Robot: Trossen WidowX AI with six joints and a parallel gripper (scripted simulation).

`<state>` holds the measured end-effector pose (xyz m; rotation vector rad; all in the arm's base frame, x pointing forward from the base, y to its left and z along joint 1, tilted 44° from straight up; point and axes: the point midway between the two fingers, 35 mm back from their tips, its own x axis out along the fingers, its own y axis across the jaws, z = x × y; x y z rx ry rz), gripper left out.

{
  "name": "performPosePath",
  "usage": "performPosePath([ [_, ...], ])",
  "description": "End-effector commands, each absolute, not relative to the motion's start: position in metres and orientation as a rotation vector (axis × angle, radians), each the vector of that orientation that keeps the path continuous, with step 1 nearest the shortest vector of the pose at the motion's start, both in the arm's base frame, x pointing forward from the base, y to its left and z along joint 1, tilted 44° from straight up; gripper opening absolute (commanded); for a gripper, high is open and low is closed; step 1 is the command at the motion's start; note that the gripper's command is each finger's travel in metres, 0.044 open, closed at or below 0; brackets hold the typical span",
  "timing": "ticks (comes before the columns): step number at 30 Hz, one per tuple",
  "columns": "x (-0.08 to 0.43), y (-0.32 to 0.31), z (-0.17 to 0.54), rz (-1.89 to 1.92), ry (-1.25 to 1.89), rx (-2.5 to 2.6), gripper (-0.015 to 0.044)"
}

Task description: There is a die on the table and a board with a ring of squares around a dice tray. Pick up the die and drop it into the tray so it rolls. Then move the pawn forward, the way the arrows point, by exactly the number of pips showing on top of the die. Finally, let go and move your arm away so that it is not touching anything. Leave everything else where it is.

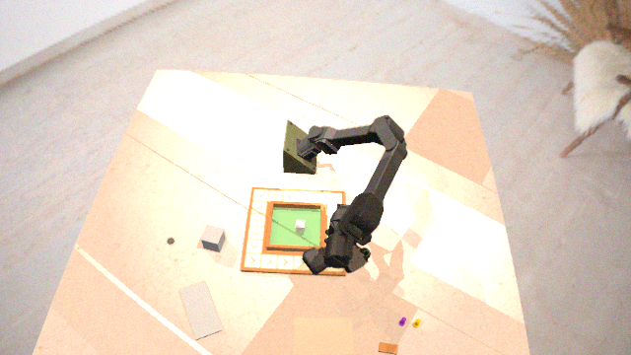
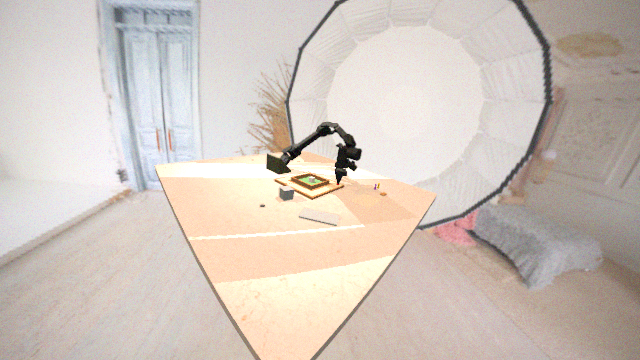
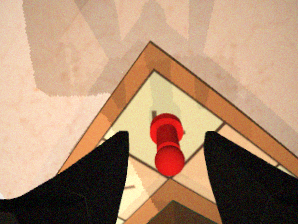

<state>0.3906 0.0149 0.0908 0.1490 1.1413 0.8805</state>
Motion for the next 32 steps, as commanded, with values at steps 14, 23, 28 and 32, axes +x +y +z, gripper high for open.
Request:
performPosePath([
  [14, 0.353, -0.058, 0.121, 0.793, 1.208, 0.225, 0.0440],
  [23, 0.231, -0.124, 0.104, 0.565, 1.365, 0.495, 0.0440],
  [28, 0.242, -0.124, 0.105, 0.568, 1.350, 0.474, 0.0440],
  [32, 0.242, -0.124, 0.105, 0.568, 1.350, 0.474, 0.0440],
])
